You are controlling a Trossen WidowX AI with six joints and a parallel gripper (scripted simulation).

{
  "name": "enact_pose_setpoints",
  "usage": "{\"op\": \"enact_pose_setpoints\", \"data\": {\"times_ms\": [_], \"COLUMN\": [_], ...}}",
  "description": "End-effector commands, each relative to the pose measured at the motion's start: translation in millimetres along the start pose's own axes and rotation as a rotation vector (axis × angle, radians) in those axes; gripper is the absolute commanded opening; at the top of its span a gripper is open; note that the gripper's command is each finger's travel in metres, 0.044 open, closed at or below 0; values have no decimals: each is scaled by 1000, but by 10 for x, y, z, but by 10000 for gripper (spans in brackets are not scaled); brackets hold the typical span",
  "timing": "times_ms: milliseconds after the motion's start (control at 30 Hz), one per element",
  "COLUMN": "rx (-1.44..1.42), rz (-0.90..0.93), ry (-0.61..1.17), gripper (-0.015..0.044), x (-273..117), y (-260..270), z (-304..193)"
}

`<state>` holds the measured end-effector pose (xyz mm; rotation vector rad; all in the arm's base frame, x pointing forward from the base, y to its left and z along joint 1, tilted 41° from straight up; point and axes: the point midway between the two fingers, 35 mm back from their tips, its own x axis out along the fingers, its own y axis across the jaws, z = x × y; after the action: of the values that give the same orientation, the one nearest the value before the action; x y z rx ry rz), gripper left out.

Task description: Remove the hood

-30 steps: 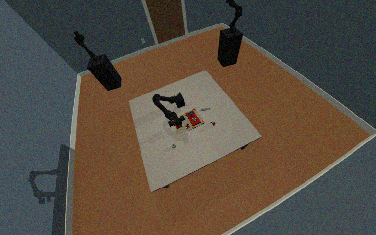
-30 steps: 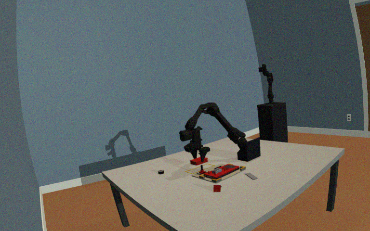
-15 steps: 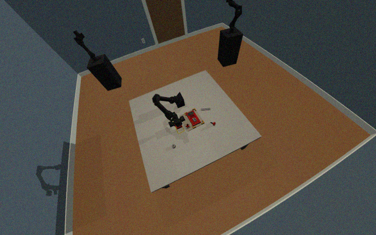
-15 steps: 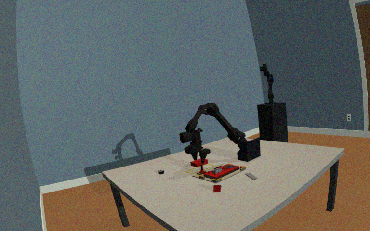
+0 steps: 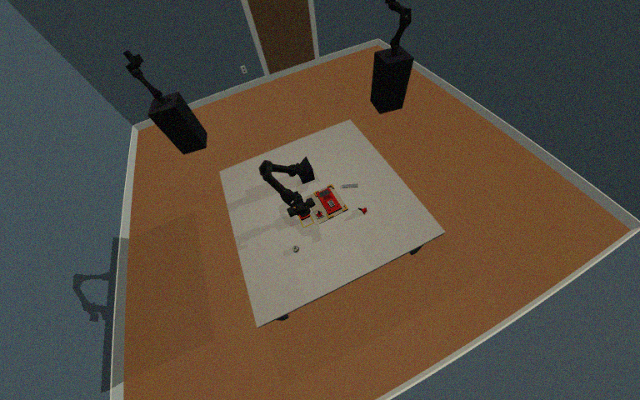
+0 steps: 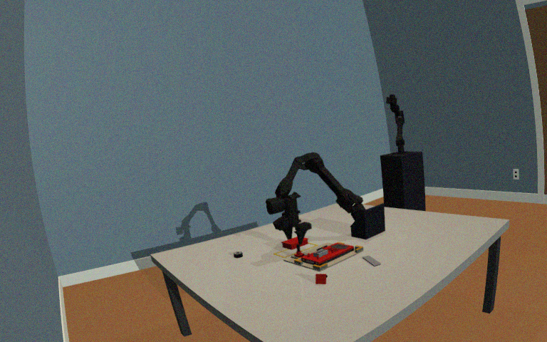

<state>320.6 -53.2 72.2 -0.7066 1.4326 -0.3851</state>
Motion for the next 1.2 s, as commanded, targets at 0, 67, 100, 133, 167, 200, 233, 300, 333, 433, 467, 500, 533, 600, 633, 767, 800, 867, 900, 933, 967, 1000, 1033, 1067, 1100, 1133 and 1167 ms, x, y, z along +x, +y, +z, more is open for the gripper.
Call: {"op": "enact_pose_setpoints", "data": {"times_ms": [0,67,100,133,167,200,233,300,333,433,467,500,533,600,633,767,800,867,900,933,967,1000,1033,1067,1100,1133,1167], "rx": [-5,-5,-5,-5,-5,-5,-5,-5,-5,-5,-5,-5,-5,-5,-5,-5,-5,-5,-5,-5,-5,-5,-5,-5,-5,-5,-5], "rz": [-3,-3,-3,-3,-3,-3,-3,-3,-3,-3,-3,-3,-3,-3,-3,-3,-3,-4,-4,-4,-4,-4,-4,-4,-4,-4,-4], "ry": [2,2,2,2,2,2,2,2,2,2,2,2,2,2,2,2,2,2,2,3,3,3,3,3,3,3,3], "gripper": [0,0,0,0,0,0,0,0,0,0,0,0,0,0,0,0,0,0,0,0,0,0,0,0,0,0,0], "x": [17,22,26,31,36,41,46,56,61,75,80,85,90,100,105,124,129,139,144,149,154,159,163,168,173,178,183], "y": [-2,-2,-2,-2,-2,-2,-2,-2,-2,-3,-3,-3,-3,-3,-3,-3,-3,-3,-3,-4,-4,-4,-4,-4,-4,-4,-4], "z": [-8,-8,-8,-8,-8,-8,-8,-7,-7,-7,-7,-7,-7,-7,-7,-7,-7,-8,-8,-8,-8,-8,-8,-8,-8,-9,-9]}}
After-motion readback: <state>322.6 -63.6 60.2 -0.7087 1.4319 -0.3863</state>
